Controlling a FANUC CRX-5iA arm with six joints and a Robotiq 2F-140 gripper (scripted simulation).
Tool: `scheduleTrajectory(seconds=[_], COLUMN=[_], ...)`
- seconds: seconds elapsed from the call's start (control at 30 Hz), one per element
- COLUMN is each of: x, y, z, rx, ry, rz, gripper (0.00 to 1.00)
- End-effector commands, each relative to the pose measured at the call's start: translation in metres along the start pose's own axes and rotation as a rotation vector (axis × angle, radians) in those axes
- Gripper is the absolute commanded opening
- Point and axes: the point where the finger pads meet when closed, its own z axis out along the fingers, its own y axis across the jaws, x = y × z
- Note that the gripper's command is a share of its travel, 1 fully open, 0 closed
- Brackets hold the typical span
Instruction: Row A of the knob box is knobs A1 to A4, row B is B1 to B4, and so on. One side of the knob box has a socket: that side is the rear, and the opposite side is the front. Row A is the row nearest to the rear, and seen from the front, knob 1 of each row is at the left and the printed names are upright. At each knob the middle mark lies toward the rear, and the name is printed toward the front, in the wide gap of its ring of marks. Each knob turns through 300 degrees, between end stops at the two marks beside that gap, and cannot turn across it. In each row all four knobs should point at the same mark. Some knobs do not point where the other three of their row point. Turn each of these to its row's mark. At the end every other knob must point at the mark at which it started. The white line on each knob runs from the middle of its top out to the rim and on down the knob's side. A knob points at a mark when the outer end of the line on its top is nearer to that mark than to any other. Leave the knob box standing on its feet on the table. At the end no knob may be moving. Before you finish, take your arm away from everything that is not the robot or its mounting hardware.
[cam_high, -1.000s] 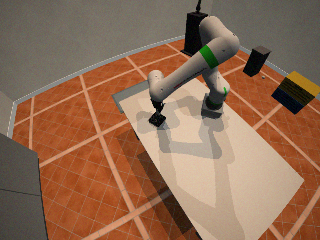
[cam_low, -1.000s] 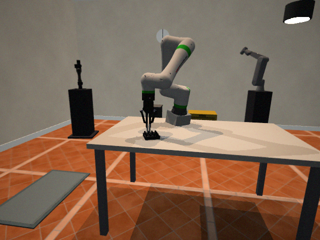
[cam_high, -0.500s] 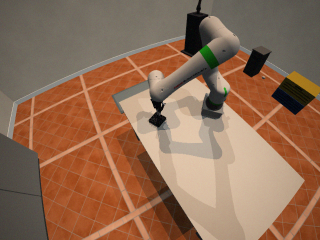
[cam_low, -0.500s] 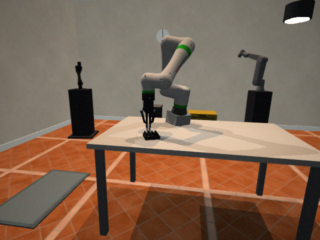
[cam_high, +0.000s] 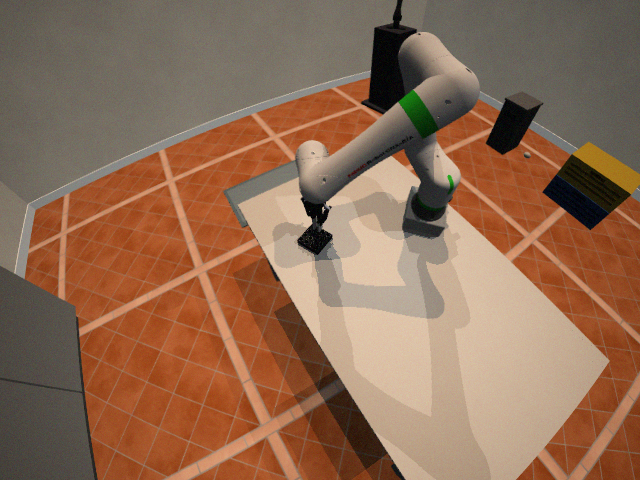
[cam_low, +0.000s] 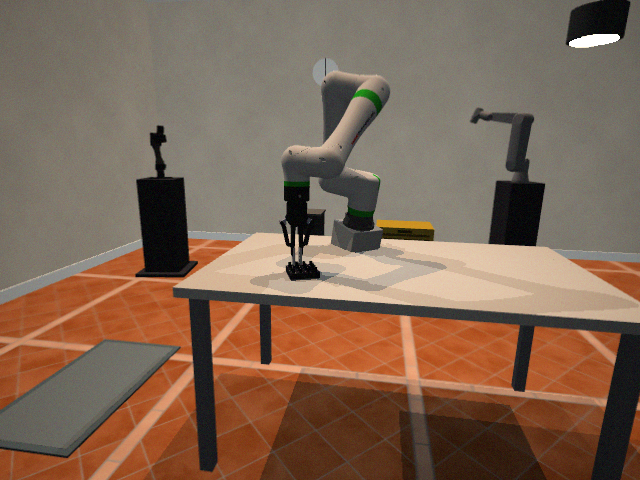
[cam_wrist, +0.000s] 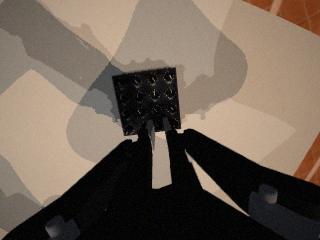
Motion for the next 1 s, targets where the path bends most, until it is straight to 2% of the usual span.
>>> scheduleTrajectory(seconds=[0.0,0.63,0.97], x=[0.0,0.0,0.0], y=[0.0,0.0,0.0], z=[0.0,-0.003,-0.028], rx=[0.0,0.0,0.0], ry=[0.0,0.0,0.0], rz=[0.0,0.0,0.0], gripper=[0.12,0.12,0.12])
